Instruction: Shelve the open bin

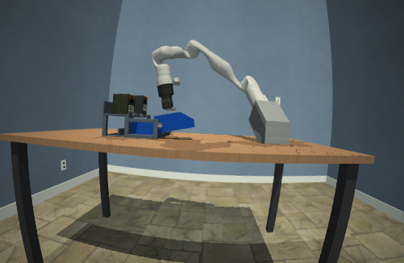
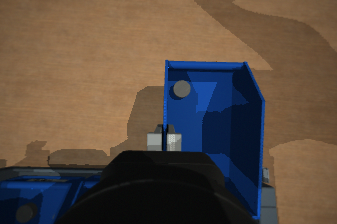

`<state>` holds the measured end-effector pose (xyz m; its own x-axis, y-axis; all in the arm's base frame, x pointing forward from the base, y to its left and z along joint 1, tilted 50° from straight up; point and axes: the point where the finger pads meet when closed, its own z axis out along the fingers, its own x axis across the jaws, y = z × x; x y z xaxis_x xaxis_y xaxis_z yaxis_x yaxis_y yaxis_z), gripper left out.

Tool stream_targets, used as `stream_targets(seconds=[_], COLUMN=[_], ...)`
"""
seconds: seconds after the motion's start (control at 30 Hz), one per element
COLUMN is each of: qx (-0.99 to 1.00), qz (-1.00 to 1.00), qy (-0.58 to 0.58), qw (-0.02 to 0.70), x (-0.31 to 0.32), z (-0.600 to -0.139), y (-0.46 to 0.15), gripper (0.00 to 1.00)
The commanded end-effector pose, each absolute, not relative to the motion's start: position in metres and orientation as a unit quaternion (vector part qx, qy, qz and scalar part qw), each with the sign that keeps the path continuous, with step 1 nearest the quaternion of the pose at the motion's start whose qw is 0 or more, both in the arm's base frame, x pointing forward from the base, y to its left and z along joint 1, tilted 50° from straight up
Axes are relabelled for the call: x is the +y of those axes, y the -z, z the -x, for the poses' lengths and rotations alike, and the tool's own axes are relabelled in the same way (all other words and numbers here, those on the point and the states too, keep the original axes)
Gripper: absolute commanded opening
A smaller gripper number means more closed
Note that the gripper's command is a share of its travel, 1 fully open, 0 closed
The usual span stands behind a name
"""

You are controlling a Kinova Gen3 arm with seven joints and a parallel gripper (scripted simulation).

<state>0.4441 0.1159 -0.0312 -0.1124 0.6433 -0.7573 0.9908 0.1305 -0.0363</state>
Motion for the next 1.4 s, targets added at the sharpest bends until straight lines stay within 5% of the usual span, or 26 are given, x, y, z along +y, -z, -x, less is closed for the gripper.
stream_targets(seconds=[0.0,1.37], qx=[0.688,0.688], qz=[-0.594,-0.594], qy=[0.286,0.286], qw=[0.303,0.303], x=[0.118,0.13], z=[-0.448,-0.489], y=[0.031,0.027], gripper=[0.0,0.0])
